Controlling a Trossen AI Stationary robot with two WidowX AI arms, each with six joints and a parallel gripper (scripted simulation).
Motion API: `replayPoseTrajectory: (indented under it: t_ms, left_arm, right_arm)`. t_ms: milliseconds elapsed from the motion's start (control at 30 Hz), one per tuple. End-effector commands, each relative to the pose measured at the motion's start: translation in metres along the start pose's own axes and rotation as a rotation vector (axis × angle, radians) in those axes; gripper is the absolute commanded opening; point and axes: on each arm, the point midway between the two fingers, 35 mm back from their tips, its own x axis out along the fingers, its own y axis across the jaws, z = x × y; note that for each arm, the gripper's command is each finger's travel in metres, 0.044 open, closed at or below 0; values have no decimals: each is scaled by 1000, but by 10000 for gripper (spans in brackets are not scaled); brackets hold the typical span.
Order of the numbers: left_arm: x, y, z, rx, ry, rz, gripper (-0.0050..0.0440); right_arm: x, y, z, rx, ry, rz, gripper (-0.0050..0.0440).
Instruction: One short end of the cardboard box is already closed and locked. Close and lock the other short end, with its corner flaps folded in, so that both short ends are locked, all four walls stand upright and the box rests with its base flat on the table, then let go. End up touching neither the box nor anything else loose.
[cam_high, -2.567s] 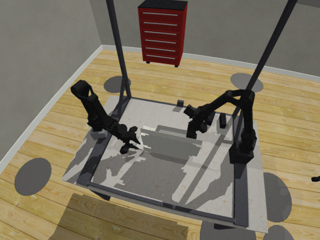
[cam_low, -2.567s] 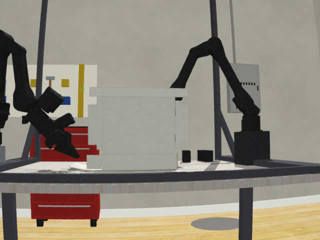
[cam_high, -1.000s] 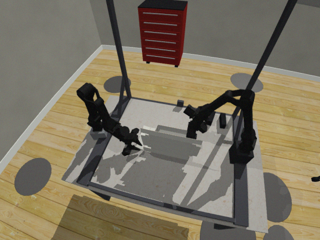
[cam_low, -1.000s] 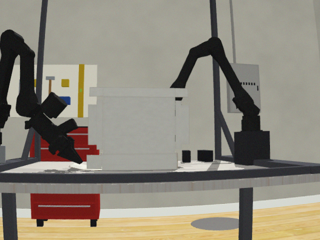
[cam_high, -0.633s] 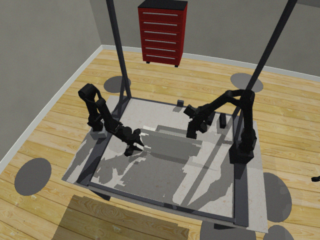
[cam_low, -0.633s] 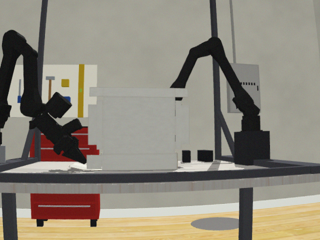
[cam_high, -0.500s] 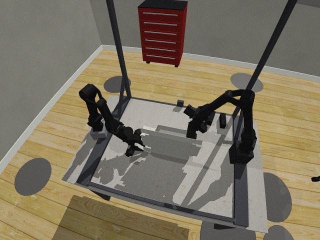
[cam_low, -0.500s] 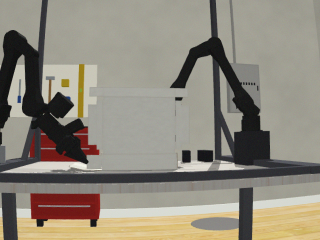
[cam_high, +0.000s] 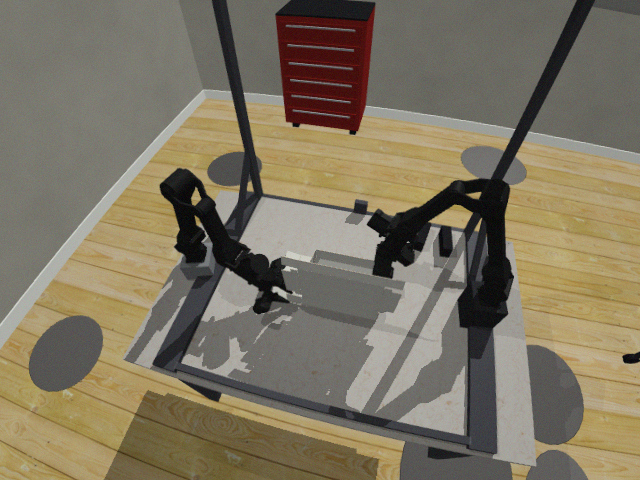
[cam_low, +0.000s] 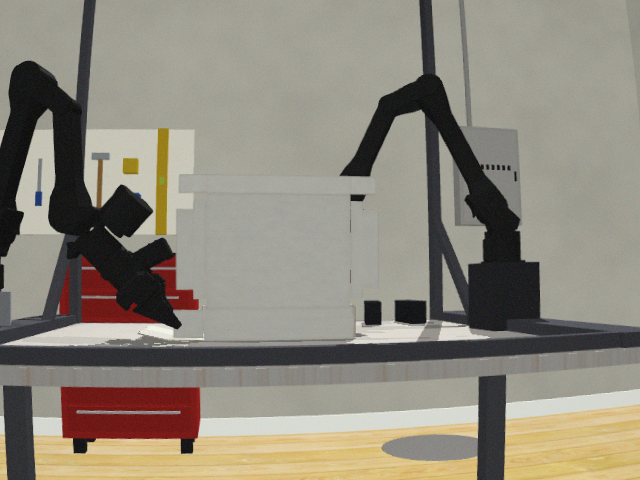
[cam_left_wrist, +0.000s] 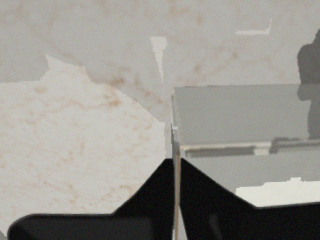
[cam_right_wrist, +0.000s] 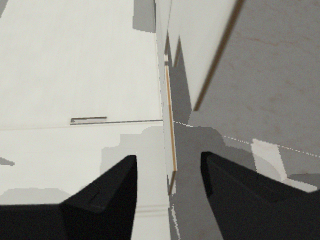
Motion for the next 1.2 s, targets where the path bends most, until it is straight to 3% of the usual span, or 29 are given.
replayPoseTrajectory:
  t_ms: [0, 200, 433, 1167]
  left_arm:
    - [-4, 2, -6, -2, 19, 8, 0]
    - [-4, 2, -6, -2, 19, 8, 0]
    - [-4, 2, -6, -2, 19, 8, 0]
    - [-4, 2, -6, -2, 19, 8, 0]
  right_arm:
    - [0, -1, 5, 3, -11, -5, 151]
    - [0, -1, 5, 3, -11, -5, 151]
    - [0, -1, 5, 3, -11, -5, 0]
    - [0, -1, 5, 3, -12, -4, 0]
